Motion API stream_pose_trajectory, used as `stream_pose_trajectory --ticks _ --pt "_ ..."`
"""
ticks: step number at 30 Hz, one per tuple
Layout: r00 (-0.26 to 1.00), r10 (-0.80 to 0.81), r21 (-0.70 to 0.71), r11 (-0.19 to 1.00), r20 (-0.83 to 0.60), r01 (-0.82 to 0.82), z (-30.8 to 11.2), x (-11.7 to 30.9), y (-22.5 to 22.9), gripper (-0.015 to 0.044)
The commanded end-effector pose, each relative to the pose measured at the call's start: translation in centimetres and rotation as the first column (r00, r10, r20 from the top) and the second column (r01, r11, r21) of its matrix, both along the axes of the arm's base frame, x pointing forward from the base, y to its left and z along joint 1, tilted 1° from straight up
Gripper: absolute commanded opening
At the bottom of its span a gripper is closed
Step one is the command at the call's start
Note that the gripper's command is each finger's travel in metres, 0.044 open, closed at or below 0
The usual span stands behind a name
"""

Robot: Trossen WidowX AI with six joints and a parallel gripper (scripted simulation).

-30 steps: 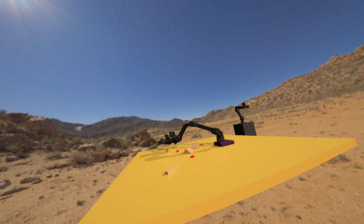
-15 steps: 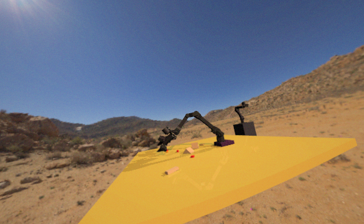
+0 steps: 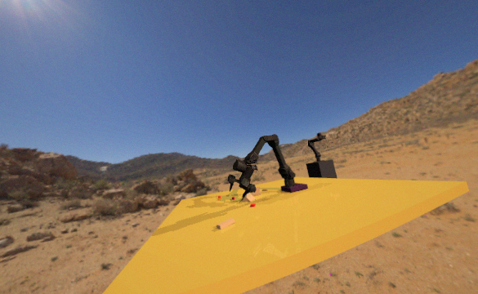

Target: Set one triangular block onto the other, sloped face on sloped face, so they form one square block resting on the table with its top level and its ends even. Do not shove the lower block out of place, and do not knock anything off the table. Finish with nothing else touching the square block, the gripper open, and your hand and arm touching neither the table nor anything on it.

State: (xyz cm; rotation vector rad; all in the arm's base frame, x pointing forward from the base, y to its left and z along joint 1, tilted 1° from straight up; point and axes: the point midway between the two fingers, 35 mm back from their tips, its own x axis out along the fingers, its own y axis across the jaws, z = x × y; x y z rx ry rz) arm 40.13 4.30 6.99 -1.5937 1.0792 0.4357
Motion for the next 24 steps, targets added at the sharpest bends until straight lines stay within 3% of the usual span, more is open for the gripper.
stream_pose_trajectory --ticks 1,6,16,24 --pt "0.95 0.217 -0.203 0.943 -0.226 -0.263 0.5 -5.8 1.6 0.044" --pt "0.773 0.38 -0.345 0.733 -0.508 -0.586 1.3 -11.9 2.2 0.044" --pt "0.765 0.383 -0.348 0.723 -0.518 -0.597 1.3 -12.1 2.2 0.044" --pt "0.764 0.383 -0.345 0.724 -0.518 -0.597 -3.3 -9.0 -0.9 0.044"
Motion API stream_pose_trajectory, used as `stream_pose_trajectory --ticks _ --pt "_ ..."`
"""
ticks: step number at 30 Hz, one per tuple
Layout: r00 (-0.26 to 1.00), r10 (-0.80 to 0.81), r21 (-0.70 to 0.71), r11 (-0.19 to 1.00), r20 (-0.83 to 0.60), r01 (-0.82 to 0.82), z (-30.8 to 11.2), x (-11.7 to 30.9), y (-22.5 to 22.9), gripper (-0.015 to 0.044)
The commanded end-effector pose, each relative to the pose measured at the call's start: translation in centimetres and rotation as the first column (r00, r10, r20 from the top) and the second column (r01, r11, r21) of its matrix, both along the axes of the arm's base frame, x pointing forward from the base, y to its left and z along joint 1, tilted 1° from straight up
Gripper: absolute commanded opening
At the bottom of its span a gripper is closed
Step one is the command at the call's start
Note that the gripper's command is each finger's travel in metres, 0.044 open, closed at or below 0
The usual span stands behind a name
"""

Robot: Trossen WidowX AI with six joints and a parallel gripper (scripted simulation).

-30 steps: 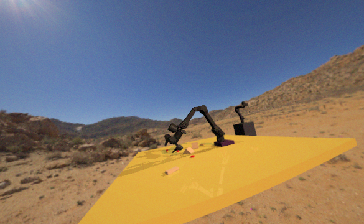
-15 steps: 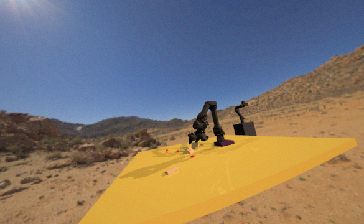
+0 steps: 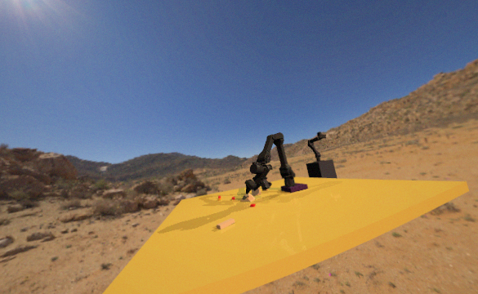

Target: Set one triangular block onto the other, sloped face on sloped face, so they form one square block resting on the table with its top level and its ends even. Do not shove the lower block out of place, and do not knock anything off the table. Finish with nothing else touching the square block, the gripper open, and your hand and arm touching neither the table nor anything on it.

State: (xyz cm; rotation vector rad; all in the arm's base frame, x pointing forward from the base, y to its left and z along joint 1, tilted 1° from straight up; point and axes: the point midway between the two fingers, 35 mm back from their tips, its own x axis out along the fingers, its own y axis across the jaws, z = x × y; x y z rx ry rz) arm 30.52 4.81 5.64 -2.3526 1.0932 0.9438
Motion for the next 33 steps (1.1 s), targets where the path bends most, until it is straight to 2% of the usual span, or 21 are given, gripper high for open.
stream_pose_trajectory --ticks 1,5,18,23,30,33 --pt "1.0 -0.001 -0.011 1.0 -0.019 0.001 -2.5 0.9 -2.0 0.044" --pt "1.0 0.0 -0.018 1.0 -0.014 0.0 -4.2 1.8 -3.8 0.044" --pt "1.0 0.0 -0.018 1.0 -0.014 0.0 -4.3 1.8 -3.9 0.044" --pt "1.0 -0.004 -0.019 1.0 -0.009 0.004 -4.2 1.8 -3.9 0.0309" --pt "1.0 -0.004 -0.019 1.0 -0.009 0.004 -4.2 1.8 -3.9 0.0262" --pt "1.0 -0.004 -0.019 1.0 -0.009 0.004 -4.2 1.8 -3.9 0.0183"
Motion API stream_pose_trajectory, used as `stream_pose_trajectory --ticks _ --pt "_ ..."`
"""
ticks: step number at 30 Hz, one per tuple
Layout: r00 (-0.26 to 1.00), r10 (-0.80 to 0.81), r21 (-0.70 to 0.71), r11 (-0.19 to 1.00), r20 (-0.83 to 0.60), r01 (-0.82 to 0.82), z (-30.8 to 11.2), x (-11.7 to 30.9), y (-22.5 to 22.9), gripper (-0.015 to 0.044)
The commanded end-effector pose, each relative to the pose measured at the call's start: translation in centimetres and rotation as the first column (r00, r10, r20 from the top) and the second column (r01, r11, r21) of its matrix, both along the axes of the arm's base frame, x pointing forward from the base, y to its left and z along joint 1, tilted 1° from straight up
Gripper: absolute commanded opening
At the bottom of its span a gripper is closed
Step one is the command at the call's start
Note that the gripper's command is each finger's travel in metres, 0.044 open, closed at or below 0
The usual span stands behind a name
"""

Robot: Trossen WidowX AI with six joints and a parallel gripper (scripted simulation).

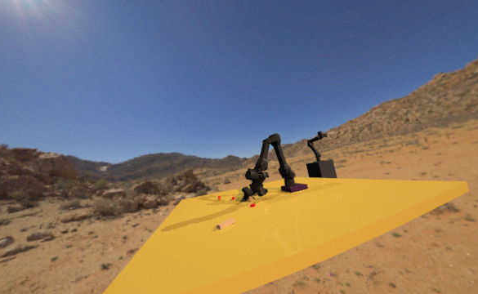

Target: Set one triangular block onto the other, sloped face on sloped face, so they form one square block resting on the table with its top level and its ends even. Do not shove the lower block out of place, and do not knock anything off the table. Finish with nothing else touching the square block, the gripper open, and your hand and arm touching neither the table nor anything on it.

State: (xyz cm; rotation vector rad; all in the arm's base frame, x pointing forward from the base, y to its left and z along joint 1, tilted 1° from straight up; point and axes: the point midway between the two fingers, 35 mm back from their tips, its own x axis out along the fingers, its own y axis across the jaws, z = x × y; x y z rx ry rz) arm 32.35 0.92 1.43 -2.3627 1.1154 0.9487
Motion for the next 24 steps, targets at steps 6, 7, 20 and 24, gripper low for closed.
stream_pose_trajectory --ticks 6,7,20,24 --pt "1.0 0.0 0.001 1.0 0.001 0.0 1.9 0.3 0.1 0.0026" --pt "1.0 0.0 0.001 1.0 0.001 0.0 2.3 0.3 0.1 0.0" --pt "1.0 0.0 0.0 1.0 0.001 0.0 8.4 0.1 0.0 0.0" --pt "1.0 0.0 0.0 1.0 0.001 0.0 10.0 -0.2 -0.2 0.0"
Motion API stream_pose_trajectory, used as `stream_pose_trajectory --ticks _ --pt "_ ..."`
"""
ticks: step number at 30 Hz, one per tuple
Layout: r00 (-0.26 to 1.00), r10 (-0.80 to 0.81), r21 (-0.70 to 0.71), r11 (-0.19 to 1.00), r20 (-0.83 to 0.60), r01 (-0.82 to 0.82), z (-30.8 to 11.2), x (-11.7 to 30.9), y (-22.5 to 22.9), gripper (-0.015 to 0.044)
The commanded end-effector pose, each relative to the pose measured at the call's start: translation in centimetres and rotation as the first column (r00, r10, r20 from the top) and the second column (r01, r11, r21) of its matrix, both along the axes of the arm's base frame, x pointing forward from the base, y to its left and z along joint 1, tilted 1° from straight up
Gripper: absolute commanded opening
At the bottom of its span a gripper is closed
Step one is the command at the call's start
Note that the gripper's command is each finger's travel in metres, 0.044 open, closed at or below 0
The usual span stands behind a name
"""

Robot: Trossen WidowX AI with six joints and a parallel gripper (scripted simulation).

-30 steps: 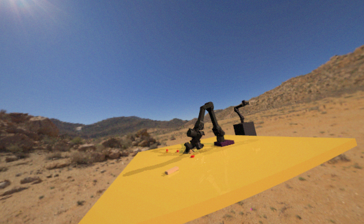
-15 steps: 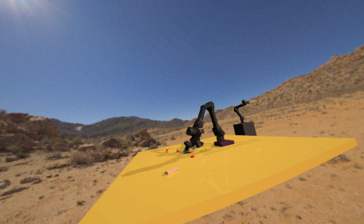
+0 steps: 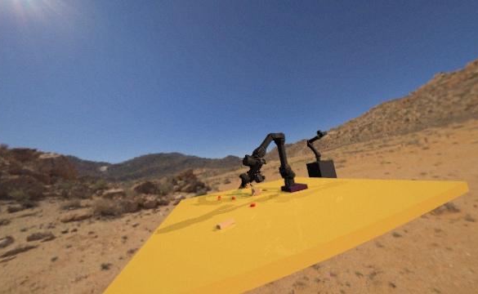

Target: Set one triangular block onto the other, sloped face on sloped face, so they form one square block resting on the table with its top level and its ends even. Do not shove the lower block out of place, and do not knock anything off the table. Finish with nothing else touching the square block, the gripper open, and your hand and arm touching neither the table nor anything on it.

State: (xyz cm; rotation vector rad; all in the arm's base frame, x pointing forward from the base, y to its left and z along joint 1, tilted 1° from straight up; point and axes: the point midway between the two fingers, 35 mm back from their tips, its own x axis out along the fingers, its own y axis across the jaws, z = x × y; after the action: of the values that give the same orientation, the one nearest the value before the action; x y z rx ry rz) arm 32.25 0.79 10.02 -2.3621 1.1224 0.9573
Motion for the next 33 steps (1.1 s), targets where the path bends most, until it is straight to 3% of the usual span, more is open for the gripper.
stream_pose_trajectory --ticks 1,7,18,33 --pt "1.0 0.002 0.003 1.0 0.009 -0.002 1.5 -0.1 -0.1 0.0" --pt "1.0 -0.013 0.019 1.0 0.007 0.013 1.0 0.0 -0.1 0.0" --pt "0.975 -0.22 0.248 0.943 -0.041 0.223 0.7 0.7 -0.6 0.0" --pt "0.836 -0.512 0.487 0.689 -0.199 0.537 0.9 1.1 -1.3 0.0"
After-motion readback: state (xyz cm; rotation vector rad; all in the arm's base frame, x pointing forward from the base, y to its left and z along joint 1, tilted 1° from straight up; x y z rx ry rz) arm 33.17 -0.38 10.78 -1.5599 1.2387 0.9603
